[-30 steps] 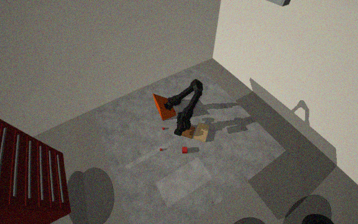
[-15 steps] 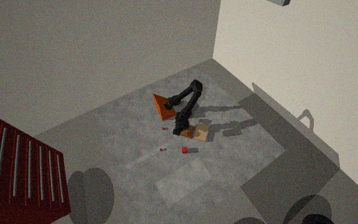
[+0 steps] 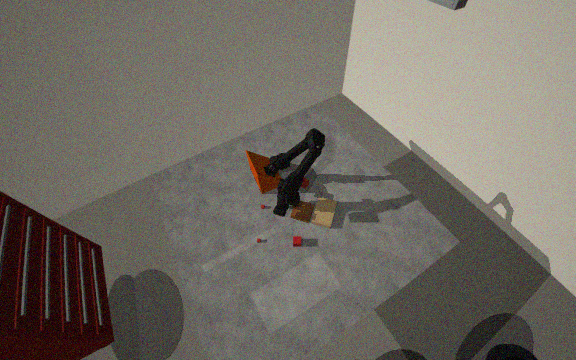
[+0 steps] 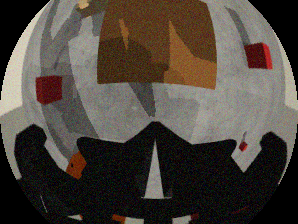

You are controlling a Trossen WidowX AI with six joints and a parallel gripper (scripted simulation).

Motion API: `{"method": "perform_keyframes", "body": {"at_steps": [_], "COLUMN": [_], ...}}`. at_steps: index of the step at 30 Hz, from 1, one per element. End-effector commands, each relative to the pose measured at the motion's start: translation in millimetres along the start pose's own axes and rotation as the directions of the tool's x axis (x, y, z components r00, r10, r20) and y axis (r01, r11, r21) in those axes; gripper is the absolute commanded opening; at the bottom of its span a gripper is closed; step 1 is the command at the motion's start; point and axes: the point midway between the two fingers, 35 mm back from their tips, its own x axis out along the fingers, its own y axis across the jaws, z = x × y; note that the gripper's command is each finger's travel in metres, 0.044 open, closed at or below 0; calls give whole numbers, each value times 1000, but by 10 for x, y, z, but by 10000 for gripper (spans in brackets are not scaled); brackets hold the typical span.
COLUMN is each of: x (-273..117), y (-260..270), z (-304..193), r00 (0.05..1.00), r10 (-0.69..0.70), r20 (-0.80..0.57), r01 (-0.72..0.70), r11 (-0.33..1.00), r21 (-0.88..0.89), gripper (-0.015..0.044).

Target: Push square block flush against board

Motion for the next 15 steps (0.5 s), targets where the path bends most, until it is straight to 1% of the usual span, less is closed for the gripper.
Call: {"method": "perform_keyframes", "body": {"at_steps": [1, 5, 10, 15], "x": [1, -20, -529, -552], "y": [3, 3, -1, 3], "z": [-77, -61, -61, -61], "r00": [1000, 1000, 1000, 1000], "r10": [-2, 0, -4, -3], "r20": [-3, 0, -4, -4], "r01": [2, 0, 4, 3], "r11": [1000, 1000, 1000, 1000], "r21": [1, 1, 2, 1], "gripper": [0, 0, 0, 0]}}
